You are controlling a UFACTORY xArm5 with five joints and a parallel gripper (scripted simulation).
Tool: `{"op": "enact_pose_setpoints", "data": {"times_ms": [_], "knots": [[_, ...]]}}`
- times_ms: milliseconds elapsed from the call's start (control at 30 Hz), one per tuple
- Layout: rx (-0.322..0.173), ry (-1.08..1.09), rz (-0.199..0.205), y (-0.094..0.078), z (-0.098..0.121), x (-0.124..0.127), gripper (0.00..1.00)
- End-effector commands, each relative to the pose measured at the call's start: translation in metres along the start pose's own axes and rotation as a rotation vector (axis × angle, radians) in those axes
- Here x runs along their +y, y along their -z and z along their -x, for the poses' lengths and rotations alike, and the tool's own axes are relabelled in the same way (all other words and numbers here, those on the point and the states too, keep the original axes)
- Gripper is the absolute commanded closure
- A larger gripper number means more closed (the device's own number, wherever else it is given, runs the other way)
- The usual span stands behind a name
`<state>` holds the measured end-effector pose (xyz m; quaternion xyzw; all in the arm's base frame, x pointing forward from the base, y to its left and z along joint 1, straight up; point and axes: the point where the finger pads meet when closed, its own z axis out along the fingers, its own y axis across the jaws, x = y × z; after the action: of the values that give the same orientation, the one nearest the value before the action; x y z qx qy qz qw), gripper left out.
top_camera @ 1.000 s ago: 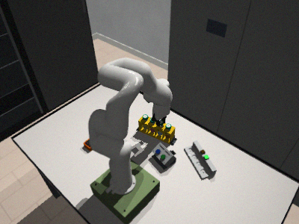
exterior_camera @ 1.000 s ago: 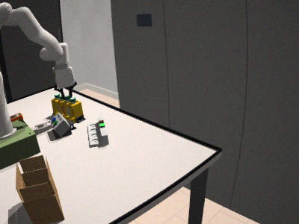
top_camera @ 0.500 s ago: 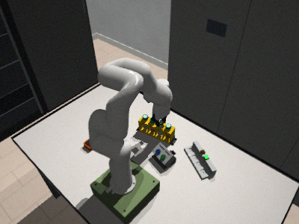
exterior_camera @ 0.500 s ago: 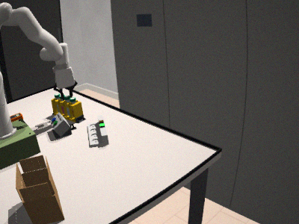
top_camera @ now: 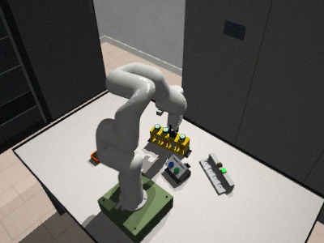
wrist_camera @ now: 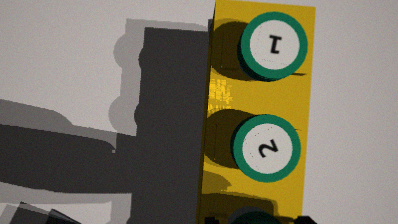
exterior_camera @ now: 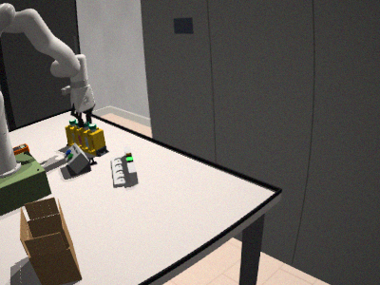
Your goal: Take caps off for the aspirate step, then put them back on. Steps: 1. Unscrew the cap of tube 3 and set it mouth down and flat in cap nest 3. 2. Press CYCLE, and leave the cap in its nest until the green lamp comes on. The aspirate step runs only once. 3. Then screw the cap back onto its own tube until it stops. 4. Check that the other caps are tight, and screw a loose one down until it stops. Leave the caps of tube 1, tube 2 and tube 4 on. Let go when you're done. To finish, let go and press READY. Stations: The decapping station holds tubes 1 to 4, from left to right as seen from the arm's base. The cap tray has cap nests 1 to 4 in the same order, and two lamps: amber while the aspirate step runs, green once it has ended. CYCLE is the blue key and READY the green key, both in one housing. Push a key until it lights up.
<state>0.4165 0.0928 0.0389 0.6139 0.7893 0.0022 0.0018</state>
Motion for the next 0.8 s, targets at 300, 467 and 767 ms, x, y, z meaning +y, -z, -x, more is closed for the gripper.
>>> {"op": "enact_pose_setpoints", "data": {"times_ms": [300, 467, 767], "knots": [[-0.004, 0.313, 0.003, 0.001, 0.0, 0.0011, 0.54], [-0.004, 0.313, 0.003, 0.001, 0.0, 0.0011, 1.0], [-0.004, 0.313, 0.003, 0.001, 0.0, 0.0011, 1.0]]}}
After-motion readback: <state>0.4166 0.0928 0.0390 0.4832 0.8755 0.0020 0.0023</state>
